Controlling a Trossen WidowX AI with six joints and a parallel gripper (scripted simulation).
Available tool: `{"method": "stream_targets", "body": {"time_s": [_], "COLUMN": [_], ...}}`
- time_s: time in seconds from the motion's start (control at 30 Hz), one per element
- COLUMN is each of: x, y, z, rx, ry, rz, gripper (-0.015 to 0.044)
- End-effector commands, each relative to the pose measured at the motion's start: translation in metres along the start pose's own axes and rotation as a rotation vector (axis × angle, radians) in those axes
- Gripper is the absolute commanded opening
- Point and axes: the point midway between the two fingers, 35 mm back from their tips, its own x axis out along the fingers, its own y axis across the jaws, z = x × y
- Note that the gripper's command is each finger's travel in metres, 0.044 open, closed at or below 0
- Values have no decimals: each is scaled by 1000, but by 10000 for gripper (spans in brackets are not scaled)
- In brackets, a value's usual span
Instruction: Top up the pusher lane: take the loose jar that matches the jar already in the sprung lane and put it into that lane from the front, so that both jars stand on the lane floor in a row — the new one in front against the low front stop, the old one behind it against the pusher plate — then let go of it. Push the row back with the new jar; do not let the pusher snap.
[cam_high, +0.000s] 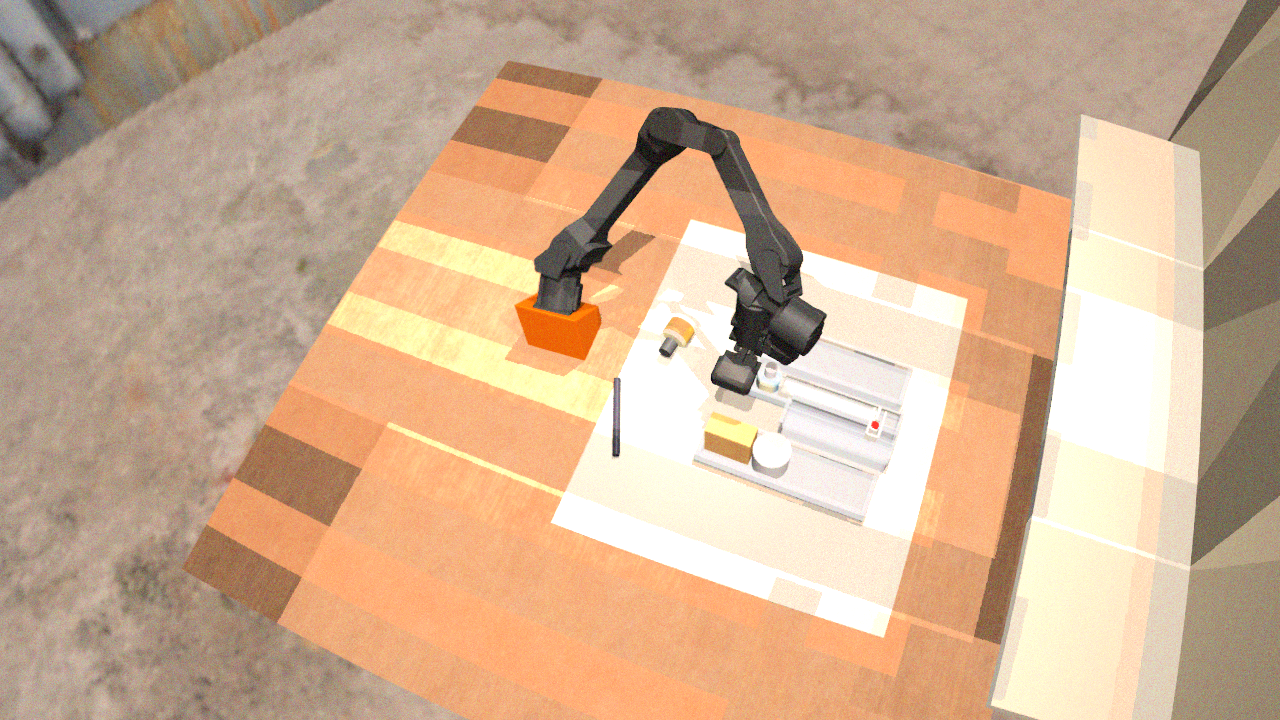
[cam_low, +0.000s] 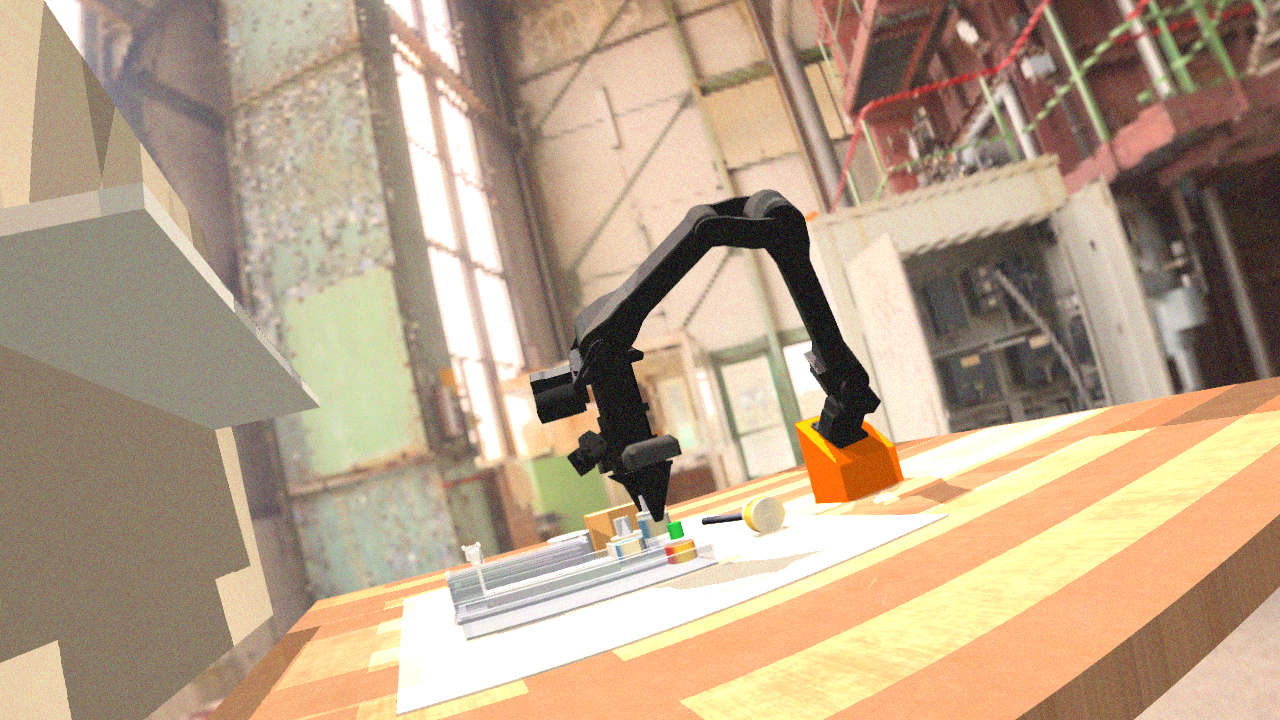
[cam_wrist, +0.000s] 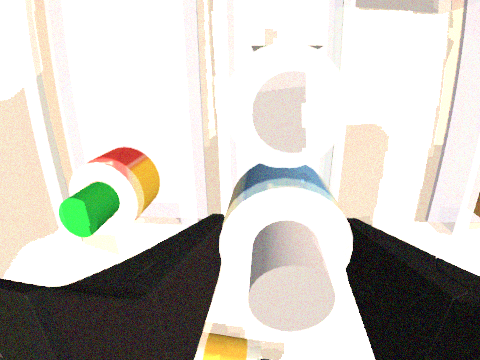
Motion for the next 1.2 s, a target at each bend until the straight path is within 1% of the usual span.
{"method": "stream_targets", "body": {"time_s": [0.0,1.17], "x": [-4,-2], "y": [0,0], "z": [8,12], "rx": [-11,-11], "ry": [-26,-27], "rz": [-1,-1], "gripper": [0,0]}}
